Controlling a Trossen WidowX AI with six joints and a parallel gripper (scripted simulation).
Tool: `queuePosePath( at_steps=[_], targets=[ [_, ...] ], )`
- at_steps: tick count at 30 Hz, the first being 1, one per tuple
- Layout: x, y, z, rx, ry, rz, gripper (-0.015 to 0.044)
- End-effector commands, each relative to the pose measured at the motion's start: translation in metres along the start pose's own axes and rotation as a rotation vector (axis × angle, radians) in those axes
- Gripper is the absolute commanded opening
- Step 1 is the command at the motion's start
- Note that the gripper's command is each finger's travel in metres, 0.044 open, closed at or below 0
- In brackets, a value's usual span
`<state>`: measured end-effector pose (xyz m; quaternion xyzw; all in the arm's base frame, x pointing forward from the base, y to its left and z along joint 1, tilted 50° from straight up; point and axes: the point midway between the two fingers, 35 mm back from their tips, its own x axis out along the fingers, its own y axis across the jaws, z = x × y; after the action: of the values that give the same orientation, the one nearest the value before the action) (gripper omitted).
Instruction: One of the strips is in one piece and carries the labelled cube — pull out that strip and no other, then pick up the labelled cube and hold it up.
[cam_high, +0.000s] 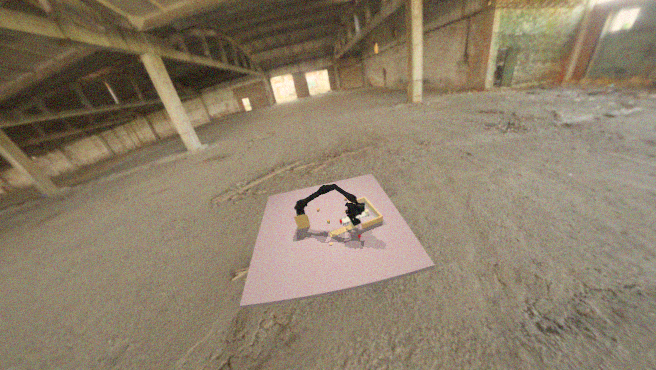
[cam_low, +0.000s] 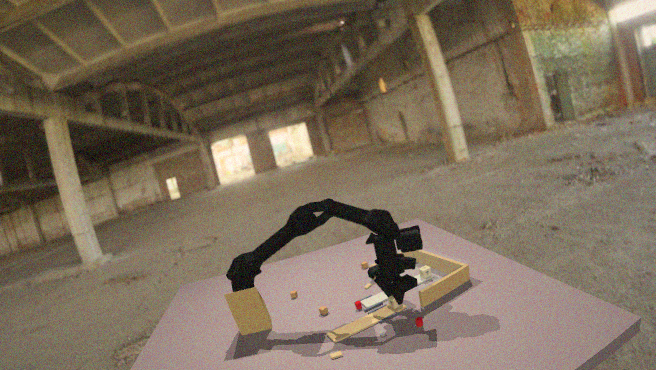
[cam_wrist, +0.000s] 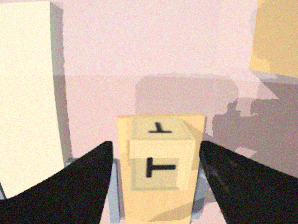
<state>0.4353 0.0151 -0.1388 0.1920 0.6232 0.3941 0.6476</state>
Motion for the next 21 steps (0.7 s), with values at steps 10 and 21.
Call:
queuePosePath(
  at_steps=[10, 21],
  targets=[
    [0.006, 0.0006, -0.0005, 0.0, 0.001, 0.001, 0.0151],
    [0.0026, 0.0021, -0.0038, 0.001, 0.001, 0.001, 0.0]
  ],
)
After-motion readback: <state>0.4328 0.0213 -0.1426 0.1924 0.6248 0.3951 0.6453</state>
